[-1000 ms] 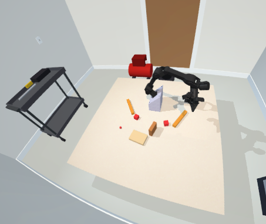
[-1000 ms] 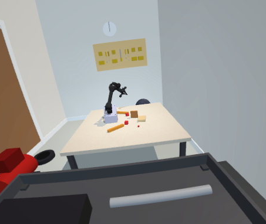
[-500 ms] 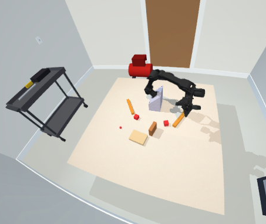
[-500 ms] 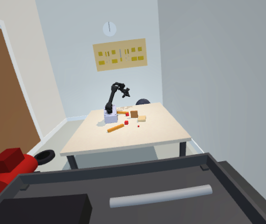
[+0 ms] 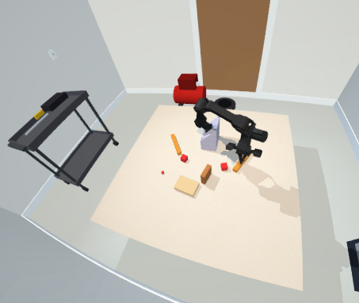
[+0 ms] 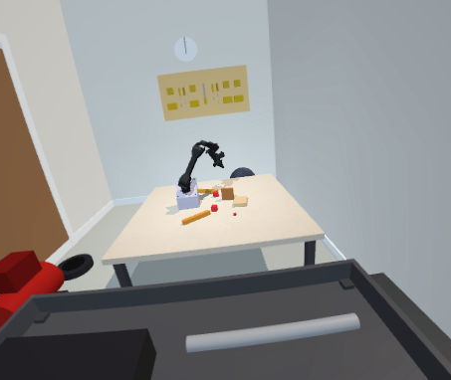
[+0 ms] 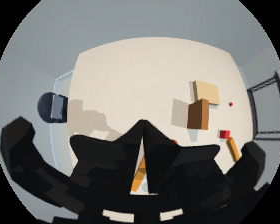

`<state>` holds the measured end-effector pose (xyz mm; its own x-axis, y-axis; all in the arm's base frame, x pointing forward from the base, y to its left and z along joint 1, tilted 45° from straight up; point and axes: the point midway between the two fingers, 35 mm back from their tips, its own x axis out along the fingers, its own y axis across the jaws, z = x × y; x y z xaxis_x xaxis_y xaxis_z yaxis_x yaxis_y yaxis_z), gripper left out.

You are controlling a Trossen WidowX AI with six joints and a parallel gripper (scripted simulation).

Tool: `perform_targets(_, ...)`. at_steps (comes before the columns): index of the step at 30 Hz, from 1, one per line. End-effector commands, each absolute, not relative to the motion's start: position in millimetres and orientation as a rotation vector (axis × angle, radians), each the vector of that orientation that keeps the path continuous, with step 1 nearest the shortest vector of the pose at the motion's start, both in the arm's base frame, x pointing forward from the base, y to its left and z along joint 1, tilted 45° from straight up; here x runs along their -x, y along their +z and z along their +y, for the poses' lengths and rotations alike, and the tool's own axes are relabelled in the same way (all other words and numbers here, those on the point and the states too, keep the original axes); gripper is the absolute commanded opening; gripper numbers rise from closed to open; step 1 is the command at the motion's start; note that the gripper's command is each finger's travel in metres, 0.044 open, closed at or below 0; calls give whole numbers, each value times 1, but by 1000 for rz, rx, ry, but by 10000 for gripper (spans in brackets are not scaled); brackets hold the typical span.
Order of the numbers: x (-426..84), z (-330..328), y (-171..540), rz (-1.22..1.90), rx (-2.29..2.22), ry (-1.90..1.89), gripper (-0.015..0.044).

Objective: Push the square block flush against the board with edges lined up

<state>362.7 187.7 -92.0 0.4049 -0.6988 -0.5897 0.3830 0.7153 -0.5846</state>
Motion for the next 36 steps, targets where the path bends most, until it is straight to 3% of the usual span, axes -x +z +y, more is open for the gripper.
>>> perform_targets(1,-366,177,-86,991,467,-675,0)
perform_targets(36,-368,40,-54,1726,1241,-1,0)
